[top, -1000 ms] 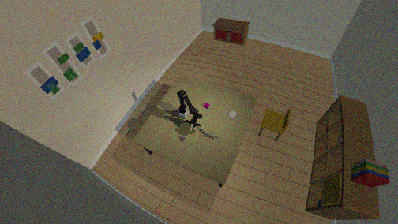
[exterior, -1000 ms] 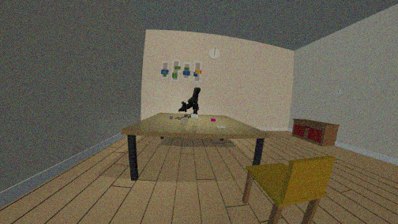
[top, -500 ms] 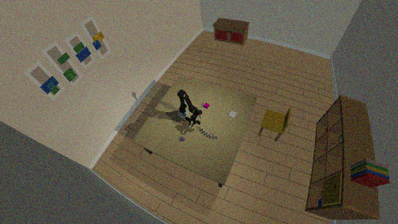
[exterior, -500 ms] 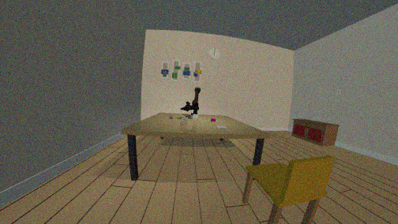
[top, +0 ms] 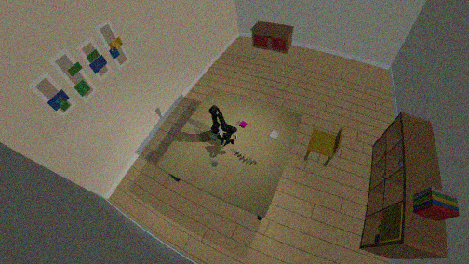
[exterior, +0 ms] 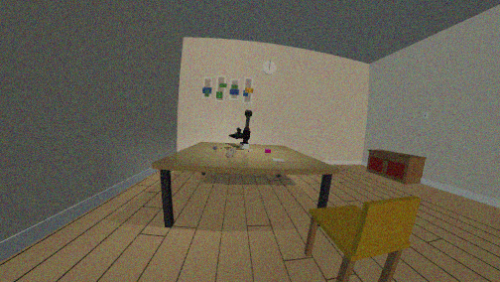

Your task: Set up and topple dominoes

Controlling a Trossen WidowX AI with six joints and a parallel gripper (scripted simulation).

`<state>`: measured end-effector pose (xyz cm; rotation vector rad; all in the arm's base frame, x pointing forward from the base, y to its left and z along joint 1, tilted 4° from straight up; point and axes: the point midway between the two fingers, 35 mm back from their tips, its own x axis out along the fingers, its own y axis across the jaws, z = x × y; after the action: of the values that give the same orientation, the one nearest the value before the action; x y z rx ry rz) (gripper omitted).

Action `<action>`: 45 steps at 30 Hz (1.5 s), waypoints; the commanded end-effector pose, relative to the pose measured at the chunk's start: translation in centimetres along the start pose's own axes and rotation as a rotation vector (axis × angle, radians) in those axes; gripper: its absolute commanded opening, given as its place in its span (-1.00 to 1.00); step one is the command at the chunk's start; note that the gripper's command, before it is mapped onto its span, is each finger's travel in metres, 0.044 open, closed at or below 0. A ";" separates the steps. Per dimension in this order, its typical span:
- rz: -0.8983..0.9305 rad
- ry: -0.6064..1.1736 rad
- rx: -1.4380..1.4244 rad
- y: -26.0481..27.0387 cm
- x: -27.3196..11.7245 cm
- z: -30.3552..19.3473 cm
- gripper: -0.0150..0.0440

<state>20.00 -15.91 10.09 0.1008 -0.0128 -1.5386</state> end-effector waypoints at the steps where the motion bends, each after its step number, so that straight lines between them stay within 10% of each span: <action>1: -0.006 -0.006 -0.008 -0.3 0.0 0.0 -0.13; 45: -0.003 -0.003 -0.005 0.5 0.3 -6.7 -0.13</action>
<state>20.89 -15.76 3.91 0.0898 -0.0004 -1.5374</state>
